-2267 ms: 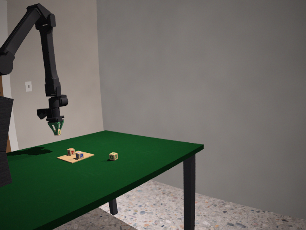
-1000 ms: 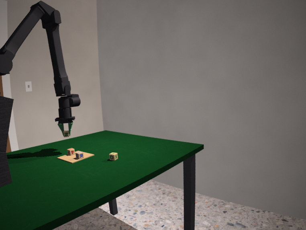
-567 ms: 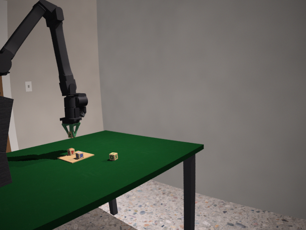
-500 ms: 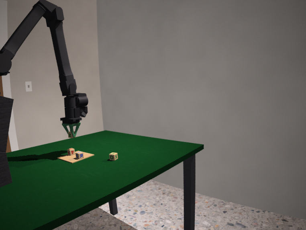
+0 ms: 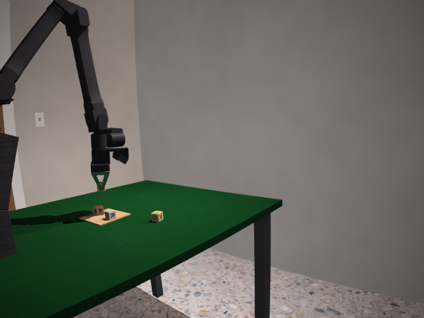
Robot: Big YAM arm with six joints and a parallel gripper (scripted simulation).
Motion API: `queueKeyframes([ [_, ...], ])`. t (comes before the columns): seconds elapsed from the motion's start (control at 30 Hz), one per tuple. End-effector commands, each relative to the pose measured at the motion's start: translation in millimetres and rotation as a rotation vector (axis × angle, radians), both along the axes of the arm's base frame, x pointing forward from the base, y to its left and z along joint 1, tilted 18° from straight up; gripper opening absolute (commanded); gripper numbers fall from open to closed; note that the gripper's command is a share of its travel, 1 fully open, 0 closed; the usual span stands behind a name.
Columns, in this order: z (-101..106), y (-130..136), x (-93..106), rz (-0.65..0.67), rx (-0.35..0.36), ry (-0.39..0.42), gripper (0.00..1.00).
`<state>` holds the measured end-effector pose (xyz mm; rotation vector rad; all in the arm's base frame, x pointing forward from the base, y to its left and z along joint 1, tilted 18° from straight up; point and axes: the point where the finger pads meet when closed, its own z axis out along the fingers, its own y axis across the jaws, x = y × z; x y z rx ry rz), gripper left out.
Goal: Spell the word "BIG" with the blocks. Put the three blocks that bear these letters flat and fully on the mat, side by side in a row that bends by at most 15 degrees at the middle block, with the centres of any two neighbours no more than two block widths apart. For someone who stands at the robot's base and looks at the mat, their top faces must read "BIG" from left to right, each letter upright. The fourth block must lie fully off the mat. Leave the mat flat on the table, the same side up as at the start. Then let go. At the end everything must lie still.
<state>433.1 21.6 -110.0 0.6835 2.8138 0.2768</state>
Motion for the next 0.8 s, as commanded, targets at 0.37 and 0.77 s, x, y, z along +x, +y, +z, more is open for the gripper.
queueKeyframes([
  [0.37,12.0,-2.9,3.6,-0.753,0.202,0.055,0.27],
  [0.77,-4.0,-2.8,-1.2,-1.046,0.254,0.076,0.27],
])
